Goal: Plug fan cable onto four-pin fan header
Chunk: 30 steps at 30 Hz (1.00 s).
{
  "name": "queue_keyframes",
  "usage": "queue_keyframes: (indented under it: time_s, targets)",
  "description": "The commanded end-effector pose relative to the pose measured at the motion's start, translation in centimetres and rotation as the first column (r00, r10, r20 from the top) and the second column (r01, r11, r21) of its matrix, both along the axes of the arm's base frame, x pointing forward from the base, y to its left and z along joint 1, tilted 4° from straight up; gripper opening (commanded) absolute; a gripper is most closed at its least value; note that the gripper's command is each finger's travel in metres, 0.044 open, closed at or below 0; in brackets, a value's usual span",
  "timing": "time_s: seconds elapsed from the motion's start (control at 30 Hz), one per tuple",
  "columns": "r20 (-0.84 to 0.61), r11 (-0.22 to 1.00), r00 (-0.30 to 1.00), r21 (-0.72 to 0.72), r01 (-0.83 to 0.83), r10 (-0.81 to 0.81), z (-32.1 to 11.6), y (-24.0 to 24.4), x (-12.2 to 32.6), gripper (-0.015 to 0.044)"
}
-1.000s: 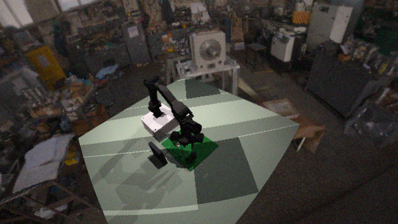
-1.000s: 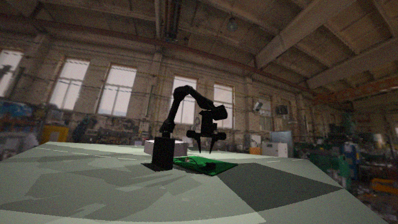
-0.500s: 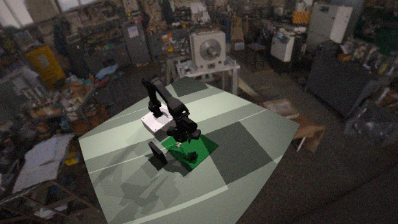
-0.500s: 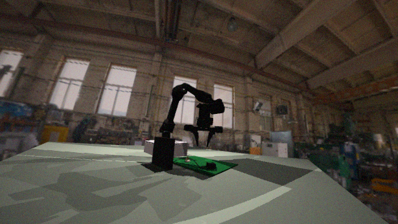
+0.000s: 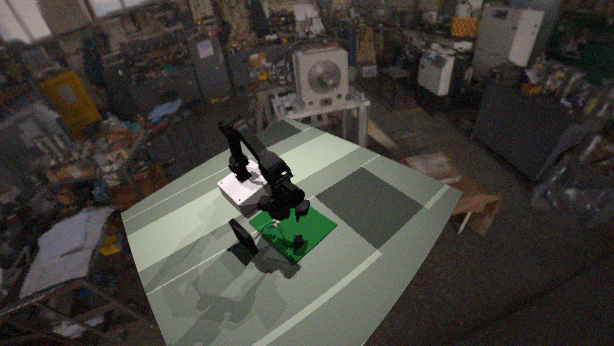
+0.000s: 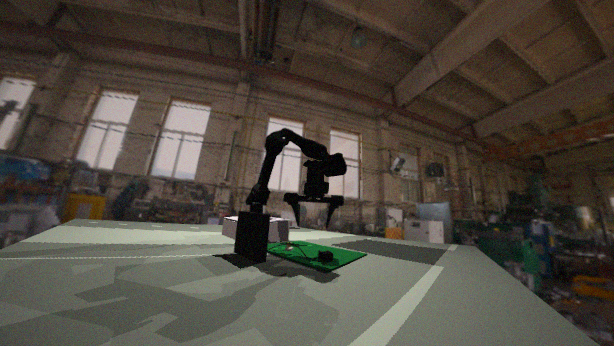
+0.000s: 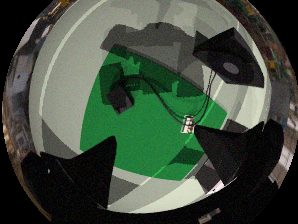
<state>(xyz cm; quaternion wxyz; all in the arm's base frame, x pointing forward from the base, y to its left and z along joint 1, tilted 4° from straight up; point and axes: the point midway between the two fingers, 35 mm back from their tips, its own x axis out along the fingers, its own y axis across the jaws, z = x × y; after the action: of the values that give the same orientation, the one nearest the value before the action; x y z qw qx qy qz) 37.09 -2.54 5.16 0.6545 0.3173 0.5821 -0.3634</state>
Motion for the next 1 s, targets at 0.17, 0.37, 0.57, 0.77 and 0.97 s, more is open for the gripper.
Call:
queue_keyframes:
  time_s: [0.17,0.37,0.57,0.77,0.97]
  targets:
    - [-0.004,1.000,1.000,-0.003,-0.001,0.001,-0.2,-0.1,-0.1,0.0440]
    - [-0.004,1.000,1.000,-0.003,-0.001,0.001,-0.2,-0.1,-0.1,0.0440]
    - [-0.002,1.000,1.000,0.001,-0.003,0.003,0.0,0.0,0.1,0.0414]
    - [-0.069,0.993,0.991,0.052,-0.108,0.111,0.7,-0.4,3.0,0.0256]
    - [-0.130,0.965,0.961,0.123,-0.230,0.245,1.1,-0.9,5.4,0.0210]
